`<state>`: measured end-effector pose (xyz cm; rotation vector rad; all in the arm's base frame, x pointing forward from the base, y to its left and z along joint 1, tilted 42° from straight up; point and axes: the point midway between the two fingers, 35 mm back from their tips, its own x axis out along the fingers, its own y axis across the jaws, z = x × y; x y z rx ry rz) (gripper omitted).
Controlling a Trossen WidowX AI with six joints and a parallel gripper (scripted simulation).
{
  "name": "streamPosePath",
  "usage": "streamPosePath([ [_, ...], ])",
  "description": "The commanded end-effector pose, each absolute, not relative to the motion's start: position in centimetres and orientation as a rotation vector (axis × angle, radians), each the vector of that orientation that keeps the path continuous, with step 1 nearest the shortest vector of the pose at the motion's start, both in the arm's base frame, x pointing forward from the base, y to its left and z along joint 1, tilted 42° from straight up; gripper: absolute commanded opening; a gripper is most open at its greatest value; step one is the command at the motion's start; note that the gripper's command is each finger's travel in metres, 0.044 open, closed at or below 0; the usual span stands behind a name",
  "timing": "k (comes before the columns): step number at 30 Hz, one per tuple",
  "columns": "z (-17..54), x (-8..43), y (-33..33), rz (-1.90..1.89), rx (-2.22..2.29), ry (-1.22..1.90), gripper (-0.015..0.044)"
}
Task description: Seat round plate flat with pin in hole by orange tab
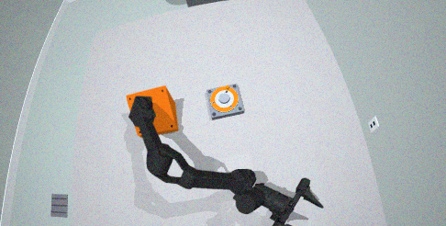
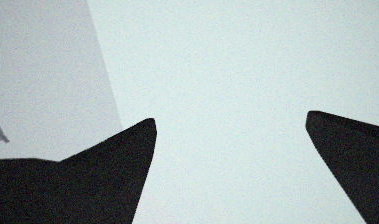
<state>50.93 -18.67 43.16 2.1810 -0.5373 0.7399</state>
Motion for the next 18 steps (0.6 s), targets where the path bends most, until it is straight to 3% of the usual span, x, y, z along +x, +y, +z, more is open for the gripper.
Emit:
streamPosePath([
  [1, 42.8, 51.3, -18.4, 0.721, 2.184, -0.534, 0.0374],
  [8, 33.0, 58.1, -11.2, 0.208, 2.136, -0.351, 0.0190],
  [15, 21.1, 59.7, -3.6, -0.266, 1.821, -0.024, 0.0006],
  [18, 17.7, 59.0, -1.0, -0.366, 1.711, 0.093, 0.0000],
])
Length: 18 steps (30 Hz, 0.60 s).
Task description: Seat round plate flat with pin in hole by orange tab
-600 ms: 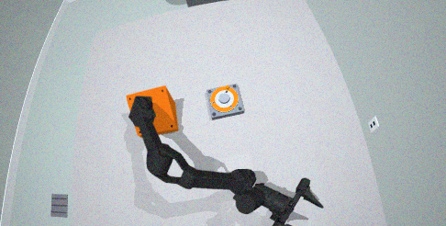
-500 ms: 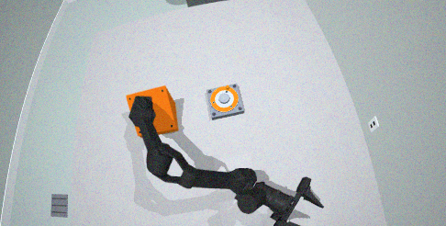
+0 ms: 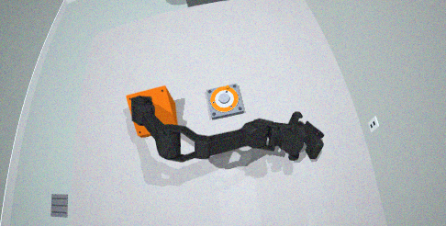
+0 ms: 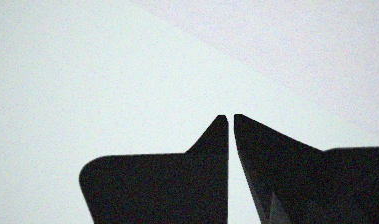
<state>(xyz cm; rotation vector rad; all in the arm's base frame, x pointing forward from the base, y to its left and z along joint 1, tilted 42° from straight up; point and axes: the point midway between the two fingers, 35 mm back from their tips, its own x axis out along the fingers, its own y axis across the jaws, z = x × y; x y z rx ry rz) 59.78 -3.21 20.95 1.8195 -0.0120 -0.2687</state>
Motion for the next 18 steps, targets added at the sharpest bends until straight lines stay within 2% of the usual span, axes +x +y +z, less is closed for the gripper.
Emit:
streamPosePath([
  [1, 15.6, 58.2, 0.8, -0.418, 1.650, 0.165, 0.0000],
  [8, 7.0, 52.8, 7.1, -0.602, 1.144, 0.534, 0.0000],
  [12, 1.9, 46.0, 10.3, -0.634, 0.561, 0.860, 0.0000],
  [16, 0.1, 41.4, 11.3, -0.597, 0.173, 1.043, 0.0000],
  [18, -0.5, 37.5, 11.7, -0.534, -0.186, 1.190, 0.0000],
])
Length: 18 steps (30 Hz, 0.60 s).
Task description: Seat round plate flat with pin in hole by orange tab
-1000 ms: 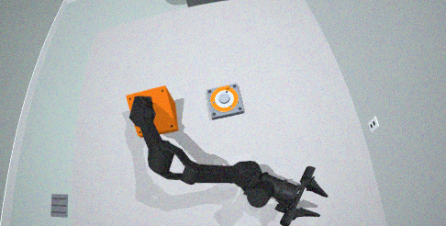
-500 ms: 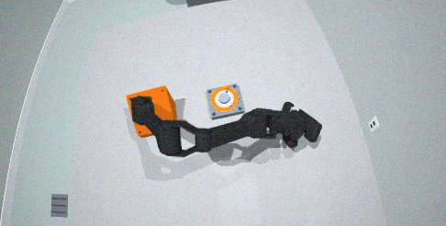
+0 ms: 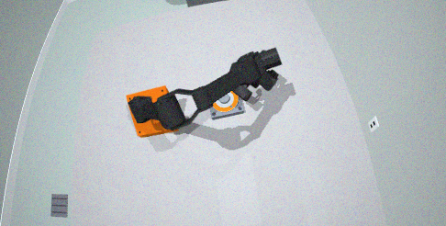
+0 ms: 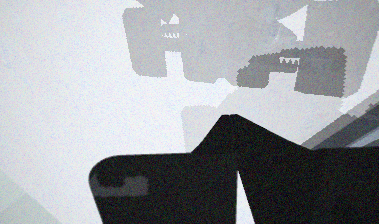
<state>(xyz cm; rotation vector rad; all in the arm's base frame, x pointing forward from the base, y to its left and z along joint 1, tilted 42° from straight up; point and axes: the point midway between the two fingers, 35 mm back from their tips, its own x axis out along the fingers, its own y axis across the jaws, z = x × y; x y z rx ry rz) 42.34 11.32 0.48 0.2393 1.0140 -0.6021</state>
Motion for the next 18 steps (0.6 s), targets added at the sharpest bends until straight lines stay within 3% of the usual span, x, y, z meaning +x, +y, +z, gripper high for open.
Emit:
streamPosePath([
  [1, -0.4, 35.5, 11.7, -0.489, -0.387, 1.263, 0.0000],
  [4, 0.1, 32.7, 11.7, -0.411, -0.691, 1.361, 0.0000],
  [18, -2.1, 33.1, 10.2, -0.411, -0.691, 1.361, 0.0000],
])
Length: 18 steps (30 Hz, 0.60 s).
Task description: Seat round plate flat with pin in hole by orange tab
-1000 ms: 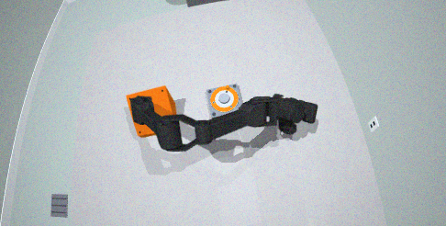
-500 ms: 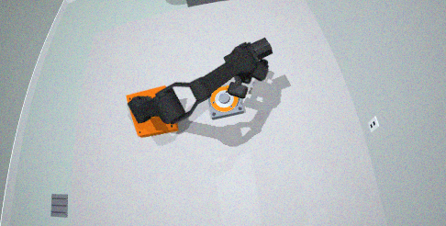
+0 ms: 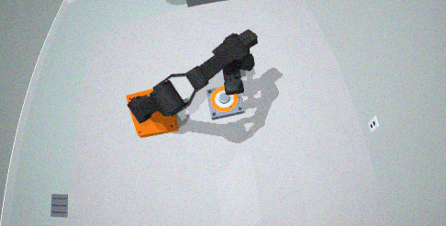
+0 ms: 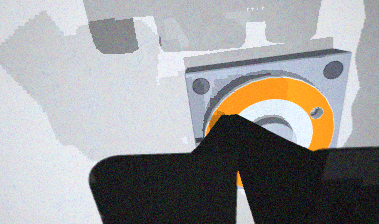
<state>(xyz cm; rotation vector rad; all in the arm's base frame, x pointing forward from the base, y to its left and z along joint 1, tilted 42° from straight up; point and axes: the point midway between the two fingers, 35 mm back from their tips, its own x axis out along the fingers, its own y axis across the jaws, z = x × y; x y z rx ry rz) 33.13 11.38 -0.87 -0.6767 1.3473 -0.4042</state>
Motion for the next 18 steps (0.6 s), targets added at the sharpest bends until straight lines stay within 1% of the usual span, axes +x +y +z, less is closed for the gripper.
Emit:
streamPosePath([
  [1, -2.6, 33.1, 9.7, -0.411, -0.692, 1.361, 0.0000],
  [5, -3.7, 33.4, 8.7, -0.412, -0.692, 1.361, 0.0000],
  [18, -4.4, 32.0, 9.1, -0.411, -0.692, 1.361, 0.0000],
])
